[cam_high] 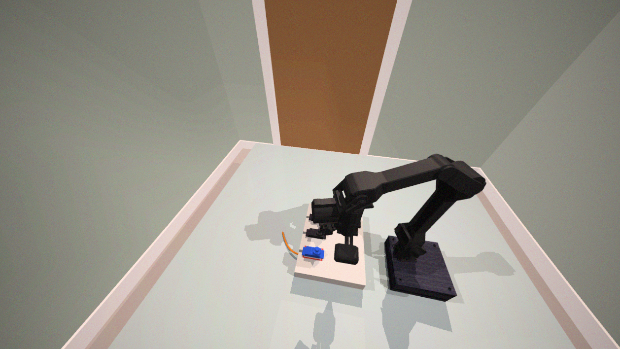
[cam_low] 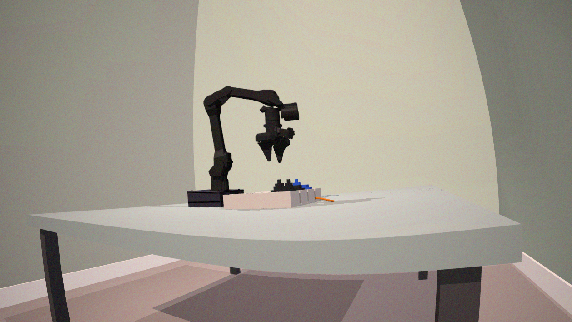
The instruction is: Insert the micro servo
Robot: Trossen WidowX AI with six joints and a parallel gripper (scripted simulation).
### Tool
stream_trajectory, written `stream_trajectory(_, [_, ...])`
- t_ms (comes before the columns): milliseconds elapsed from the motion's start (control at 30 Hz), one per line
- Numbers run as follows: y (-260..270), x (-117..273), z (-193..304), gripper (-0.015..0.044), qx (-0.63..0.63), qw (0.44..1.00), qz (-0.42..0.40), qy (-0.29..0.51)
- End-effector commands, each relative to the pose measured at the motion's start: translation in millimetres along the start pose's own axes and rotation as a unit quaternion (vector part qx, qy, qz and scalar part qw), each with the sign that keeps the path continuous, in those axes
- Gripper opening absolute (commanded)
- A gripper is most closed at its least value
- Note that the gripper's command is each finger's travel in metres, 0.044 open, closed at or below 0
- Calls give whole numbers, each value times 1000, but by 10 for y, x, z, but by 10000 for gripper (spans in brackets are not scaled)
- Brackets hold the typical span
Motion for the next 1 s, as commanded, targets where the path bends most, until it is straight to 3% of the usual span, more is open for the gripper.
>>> stream_trajectory(0, [-2, 202, -3, 440, -1, 1000, -1, -9])
stream_trajectory(133, [-12, 479, 20, 440, -1, 1000, -3, -13])
stream_trajectory(967, [-12, 479, 20, 440, -1, 1000, -3, -13])
Point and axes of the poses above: the point midway between the two fingers, 35 mm back from their tips, its own x axis back along the fingers, its own y axis across the jaws, z = x × y, the point moved 5 cm from there along x, back along the fingers, and after that the axes turned 3 degrees about x, right-handed, at the moved point
